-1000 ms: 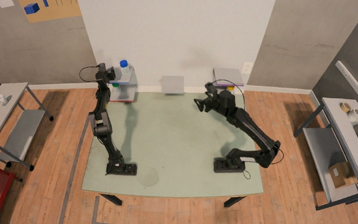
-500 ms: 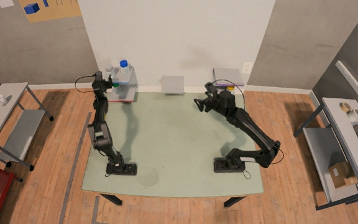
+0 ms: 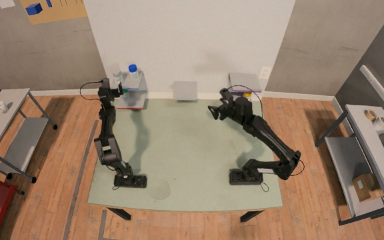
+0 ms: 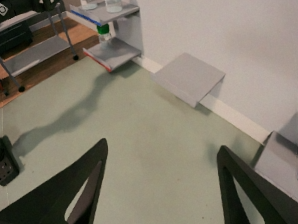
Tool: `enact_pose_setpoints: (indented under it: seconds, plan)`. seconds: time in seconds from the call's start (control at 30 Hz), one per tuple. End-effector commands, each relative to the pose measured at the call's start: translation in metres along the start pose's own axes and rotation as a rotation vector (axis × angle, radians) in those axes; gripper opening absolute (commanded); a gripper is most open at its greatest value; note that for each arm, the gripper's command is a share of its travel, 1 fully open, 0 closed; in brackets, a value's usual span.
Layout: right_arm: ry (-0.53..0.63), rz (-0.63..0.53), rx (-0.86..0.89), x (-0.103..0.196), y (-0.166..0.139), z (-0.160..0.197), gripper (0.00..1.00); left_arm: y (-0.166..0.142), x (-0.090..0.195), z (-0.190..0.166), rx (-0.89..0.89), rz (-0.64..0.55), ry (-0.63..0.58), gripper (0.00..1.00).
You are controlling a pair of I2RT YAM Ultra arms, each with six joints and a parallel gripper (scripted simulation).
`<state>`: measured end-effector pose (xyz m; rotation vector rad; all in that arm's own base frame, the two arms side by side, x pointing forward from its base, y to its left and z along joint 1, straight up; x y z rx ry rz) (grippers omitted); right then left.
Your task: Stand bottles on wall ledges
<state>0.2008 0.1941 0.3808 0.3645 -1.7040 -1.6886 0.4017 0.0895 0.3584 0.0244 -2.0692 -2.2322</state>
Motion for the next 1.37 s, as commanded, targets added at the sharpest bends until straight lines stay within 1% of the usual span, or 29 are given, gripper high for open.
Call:
enact_pose_setpoints:
  seconds: [0.0, 0.07, 0.17, 0.53, 1.33]
  plan:
    - [0.006, -0.047, -0.004, 0.009, 0.014, 0.002, 0.89, 0.002, -0.001, -0.004, -0.006, 0.119, -0.010, 1.00]
    - [0.006, -0.047, -0.004, 0.009, 0.014, 0.002, 0.89, 0.003, -0.002, -0.005, -0.005, 0.154, -0.013, 1.00]
    - [0.006, -0.047, -0.004, 0.009, 0.014, 0.002, 0.89, 0.006, -0.004, -0.005, -0.006, 0.172, -0.015, 1.00]
    - [0.006, -0.047, -0.004, 0.009, 0.014, 0.002, 0.89, 0.017, -0.004, -0.005, -0.010, 0.139, -0.017, 1.00]
    - [0.006, -0.047, -0.004, 0.009, 0.014, 0.002, 0.89, 0.013, -0.004, -0.004, -0.001, 0.148, -0.016, 1.00]
Point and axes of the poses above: on each arm, the point where the finger pads meet when closed, its own x axis back along the fingers, its own z axis across the jaws, y = z × x, the point moved 6 cm from there along x, back along the fingers, and after that the axes turned 5 degrees about -x, right-handed, at the moved point
